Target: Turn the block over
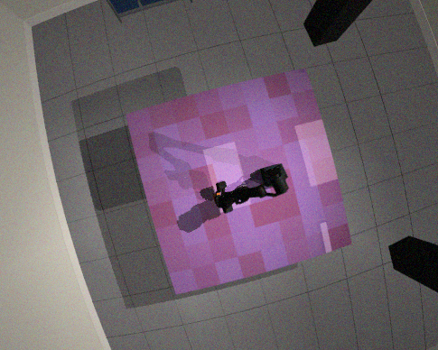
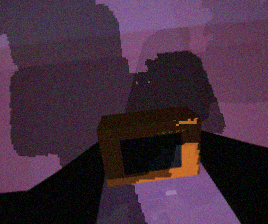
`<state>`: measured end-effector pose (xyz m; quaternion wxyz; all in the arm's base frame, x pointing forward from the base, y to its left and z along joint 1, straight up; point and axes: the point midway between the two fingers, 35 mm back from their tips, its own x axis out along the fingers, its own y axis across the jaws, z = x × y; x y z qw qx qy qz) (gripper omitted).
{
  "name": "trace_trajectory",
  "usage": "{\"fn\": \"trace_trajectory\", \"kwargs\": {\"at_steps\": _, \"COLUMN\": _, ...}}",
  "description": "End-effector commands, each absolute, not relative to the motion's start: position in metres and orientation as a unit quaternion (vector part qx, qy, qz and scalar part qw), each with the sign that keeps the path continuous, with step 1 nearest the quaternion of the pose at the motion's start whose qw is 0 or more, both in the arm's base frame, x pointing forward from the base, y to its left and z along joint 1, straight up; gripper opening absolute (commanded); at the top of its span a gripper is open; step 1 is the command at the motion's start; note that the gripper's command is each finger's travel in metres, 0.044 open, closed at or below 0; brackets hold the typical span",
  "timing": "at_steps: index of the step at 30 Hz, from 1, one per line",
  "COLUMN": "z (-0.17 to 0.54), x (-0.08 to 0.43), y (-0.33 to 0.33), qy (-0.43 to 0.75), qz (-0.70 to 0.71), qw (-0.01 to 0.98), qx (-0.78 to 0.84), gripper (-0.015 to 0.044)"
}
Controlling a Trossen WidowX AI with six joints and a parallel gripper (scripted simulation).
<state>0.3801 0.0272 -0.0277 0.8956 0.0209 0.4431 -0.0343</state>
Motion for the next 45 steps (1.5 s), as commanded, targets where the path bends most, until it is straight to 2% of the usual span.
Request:
{"fn": "trace_trajectory", "kwargs": {"at_steps": 1, "z": -0.036, "x": 0.383, "y": 0.027, "qy": 0.422, "qz": -0.036, "qw": 0.906, "qx": 0.017, "gripper": 0.0}}
{"fn": "trace_trajectory", "kwargs": {"at_steps": 17, "z": -0.056, "x": 0.39, "y": 0.028, "qy": 0.319, "qz": -0.035, "qw": 0.947, "qx": 0.007, "gripper": 0.0}}
{"fn": "trace_trajectory", "kwargs": {"at_steps": 35, "z": -0.054, "x": 0.374, "y": 0.026, "qy": 0.2, "qz": -0.039, "qw": 0.979, "qx": 0.002, "gripper": 0.0}}
{"fn": "trace_trajectory", "kwargs": {"at_steps": 45, "z": -0.05, "x": 0.373, "y": 0.026, "qy": 0.193, "qz": -0.039, "qw": 0.98, "qx": 0.002, "gripper": 0.0}}
